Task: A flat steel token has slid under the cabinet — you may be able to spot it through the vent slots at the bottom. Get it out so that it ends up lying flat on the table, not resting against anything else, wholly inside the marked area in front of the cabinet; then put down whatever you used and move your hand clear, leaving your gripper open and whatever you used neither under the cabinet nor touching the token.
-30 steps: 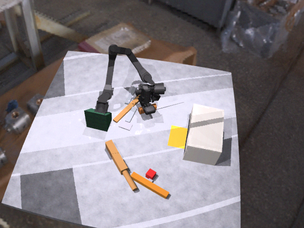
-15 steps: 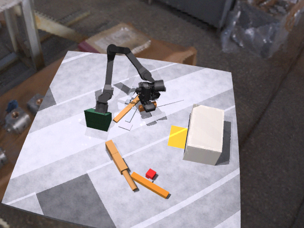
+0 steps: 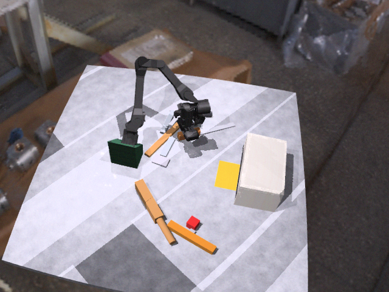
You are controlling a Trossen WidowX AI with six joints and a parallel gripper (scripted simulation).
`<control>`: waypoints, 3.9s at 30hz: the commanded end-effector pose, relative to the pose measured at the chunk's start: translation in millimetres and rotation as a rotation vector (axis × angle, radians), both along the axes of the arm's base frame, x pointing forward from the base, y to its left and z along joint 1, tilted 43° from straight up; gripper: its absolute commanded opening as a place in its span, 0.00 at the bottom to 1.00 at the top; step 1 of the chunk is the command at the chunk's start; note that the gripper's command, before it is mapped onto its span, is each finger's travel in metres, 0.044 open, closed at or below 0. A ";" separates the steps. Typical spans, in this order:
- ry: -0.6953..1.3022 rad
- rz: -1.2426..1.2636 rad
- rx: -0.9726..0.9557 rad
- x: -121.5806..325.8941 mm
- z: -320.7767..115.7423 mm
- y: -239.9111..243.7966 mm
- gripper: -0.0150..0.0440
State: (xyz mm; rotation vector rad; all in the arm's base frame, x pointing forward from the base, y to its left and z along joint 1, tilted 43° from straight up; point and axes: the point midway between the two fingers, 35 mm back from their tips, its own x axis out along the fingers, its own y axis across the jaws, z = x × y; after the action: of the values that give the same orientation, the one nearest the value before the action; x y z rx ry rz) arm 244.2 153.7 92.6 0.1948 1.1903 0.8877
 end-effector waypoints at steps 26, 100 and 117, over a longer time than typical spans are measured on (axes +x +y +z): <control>0.146 -0.163 0.019 1.4 3.1 0.7 0.25; 0.540 -0.577 0.072 1.7 2.5 0.1 0.25; 0.527 -0.563 0.071 0.2 1.2 1.1 0.71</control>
State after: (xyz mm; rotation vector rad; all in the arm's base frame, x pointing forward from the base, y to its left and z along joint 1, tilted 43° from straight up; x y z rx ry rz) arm 244.4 154.6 94.3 0.8157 1.4832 0.3861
